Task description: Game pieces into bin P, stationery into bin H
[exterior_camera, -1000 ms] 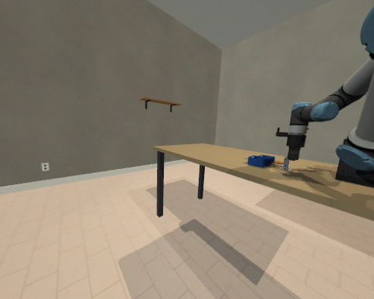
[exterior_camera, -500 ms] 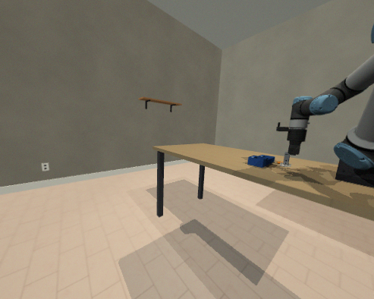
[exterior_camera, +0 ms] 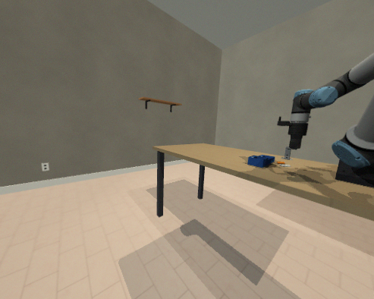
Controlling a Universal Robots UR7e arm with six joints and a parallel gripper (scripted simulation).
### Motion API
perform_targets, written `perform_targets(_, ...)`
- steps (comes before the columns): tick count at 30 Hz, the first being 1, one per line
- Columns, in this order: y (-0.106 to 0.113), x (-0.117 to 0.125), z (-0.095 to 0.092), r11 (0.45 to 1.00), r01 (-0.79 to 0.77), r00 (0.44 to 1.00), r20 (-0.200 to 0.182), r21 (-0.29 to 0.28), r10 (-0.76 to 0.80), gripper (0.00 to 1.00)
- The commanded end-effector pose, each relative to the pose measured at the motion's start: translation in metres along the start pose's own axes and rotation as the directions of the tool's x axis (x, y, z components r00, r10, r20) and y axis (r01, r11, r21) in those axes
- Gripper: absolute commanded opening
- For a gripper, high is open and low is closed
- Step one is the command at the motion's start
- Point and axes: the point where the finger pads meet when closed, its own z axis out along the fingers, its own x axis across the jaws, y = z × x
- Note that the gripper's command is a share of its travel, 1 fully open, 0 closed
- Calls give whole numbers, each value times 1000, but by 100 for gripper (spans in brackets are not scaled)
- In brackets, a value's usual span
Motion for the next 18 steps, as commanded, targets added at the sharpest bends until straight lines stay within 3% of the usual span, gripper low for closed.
perform_targets(1,0,0,-2,1000,0,1000,0,0,0,49)
perform_targets(18,0,0,-8,1000,0,1000,0,0,0,49)
